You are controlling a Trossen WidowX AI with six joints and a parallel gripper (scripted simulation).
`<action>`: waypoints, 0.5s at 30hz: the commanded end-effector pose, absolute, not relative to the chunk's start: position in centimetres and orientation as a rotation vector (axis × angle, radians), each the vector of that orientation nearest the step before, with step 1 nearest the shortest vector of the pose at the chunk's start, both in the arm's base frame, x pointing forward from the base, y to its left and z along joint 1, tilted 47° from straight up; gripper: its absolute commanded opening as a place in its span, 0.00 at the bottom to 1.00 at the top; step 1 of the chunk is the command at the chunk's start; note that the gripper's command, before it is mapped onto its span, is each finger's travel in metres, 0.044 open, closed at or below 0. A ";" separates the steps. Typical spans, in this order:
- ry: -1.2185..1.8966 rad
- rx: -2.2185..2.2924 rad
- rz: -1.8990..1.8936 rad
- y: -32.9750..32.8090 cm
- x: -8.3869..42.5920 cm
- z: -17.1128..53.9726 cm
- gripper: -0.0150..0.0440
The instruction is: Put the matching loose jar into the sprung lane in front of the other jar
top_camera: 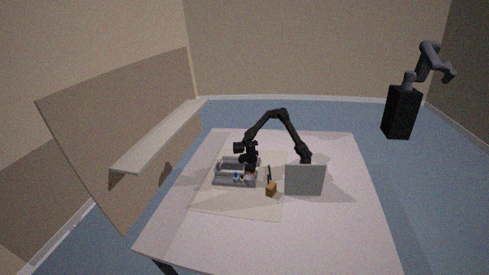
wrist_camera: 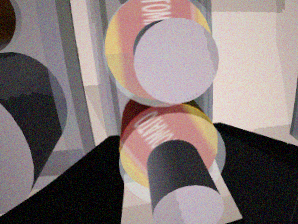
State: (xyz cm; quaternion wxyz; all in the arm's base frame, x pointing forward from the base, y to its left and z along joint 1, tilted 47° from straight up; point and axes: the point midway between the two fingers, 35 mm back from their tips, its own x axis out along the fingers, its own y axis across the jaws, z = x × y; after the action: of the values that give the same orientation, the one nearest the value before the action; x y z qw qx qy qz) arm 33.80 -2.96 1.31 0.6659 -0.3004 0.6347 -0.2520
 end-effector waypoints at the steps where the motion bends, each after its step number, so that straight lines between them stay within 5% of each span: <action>1: 1.419 -0.680 -0.572 -3.1 34.1 1.4 0.25; 15: 1.419 -0.680 -0.572 -3.4 34.1 1.1 0.25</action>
State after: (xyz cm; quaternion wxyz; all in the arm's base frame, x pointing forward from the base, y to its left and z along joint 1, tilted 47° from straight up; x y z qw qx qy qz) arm 33.74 -3.29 1.02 0.6659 -0.3005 0.6345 -0.2523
